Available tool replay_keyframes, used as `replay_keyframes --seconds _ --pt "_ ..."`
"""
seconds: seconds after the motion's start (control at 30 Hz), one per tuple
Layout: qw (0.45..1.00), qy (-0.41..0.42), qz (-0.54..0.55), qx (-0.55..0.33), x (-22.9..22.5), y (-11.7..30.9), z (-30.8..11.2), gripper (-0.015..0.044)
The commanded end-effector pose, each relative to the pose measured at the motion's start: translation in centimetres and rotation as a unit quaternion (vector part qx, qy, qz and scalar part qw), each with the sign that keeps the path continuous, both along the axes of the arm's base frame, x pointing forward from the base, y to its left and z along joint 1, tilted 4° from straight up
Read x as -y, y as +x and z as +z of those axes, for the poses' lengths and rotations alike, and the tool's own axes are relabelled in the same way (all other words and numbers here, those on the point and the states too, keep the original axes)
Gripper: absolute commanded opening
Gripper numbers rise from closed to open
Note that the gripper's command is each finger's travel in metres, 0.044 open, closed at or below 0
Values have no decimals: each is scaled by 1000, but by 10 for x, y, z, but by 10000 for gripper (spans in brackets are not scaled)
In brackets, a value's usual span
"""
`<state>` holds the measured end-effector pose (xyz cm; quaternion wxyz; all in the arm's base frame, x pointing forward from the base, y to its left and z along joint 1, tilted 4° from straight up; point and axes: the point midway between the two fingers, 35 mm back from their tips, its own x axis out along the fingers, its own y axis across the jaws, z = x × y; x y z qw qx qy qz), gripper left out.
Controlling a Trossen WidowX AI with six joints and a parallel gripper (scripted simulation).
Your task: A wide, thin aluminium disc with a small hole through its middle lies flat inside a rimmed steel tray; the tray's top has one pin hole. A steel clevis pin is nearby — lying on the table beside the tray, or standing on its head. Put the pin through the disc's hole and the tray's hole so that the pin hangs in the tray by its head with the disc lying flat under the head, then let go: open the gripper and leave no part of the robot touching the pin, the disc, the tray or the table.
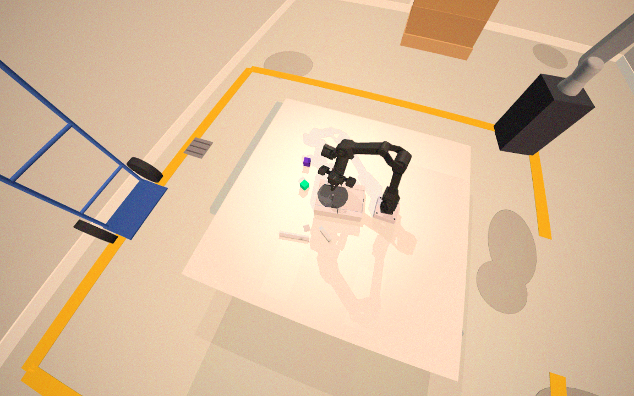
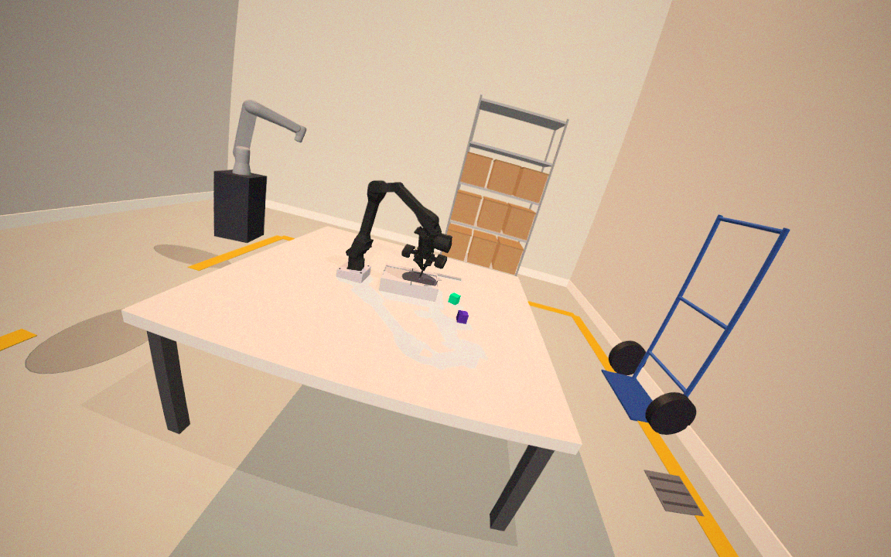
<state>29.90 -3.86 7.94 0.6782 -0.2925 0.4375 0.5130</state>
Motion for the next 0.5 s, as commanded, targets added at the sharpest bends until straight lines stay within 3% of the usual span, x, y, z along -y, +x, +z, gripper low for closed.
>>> replay_keyframes --seconds 0.0,0.47 --pt "999 45 0 15 2 -1 -2 0" --pt "970 230 -6 74 11 -5 -12 0"
